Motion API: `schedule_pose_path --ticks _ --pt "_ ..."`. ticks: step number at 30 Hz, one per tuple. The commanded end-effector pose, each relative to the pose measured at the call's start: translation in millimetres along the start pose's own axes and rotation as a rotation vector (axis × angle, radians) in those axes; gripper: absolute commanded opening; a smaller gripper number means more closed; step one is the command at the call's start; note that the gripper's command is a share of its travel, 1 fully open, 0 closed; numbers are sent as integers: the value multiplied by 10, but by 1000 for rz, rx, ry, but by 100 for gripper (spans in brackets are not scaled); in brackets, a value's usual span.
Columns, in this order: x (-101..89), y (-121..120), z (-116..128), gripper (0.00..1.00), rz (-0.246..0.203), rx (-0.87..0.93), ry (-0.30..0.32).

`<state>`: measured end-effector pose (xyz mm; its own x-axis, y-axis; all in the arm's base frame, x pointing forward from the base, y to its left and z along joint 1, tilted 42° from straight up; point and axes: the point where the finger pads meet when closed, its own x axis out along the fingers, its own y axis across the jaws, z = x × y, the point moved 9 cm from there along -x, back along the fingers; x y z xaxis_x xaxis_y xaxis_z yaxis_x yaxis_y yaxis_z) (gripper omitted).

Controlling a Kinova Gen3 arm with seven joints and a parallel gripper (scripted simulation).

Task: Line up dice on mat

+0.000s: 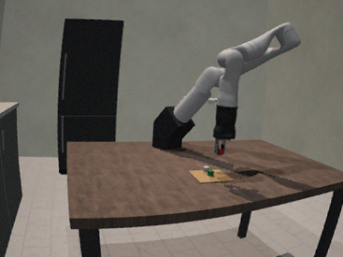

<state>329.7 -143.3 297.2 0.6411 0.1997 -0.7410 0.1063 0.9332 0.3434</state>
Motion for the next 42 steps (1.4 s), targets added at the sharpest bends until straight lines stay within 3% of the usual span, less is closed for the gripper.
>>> schedule_pose_path --ticks 1,24,42 --pt "-4 -30 22 40 -2 1 -7" --pt "89 -23 -5 40 -1 2 -2" --pt "660 -25 9 40 0 0 -3"
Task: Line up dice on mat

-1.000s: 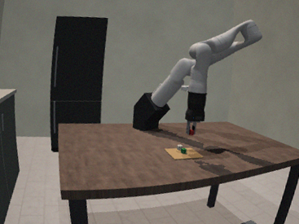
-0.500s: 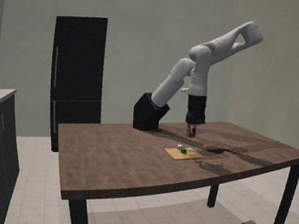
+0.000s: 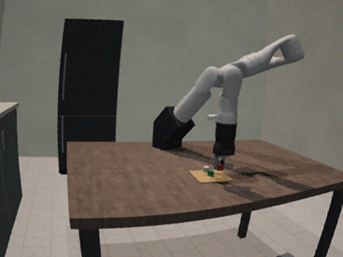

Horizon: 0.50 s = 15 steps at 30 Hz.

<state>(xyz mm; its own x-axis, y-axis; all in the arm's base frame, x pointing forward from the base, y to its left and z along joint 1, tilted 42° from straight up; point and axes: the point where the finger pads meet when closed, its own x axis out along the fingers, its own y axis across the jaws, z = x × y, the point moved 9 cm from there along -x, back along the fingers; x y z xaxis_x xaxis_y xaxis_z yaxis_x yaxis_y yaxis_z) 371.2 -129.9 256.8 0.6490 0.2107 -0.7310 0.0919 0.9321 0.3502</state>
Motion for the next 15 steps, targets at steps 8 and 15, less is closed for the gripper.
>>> schedule_pose_path --ticks 8,15 --pt "323 -66 -9 40 -16 6 2" --pt "382 -67 -5 40 -16 6 1"
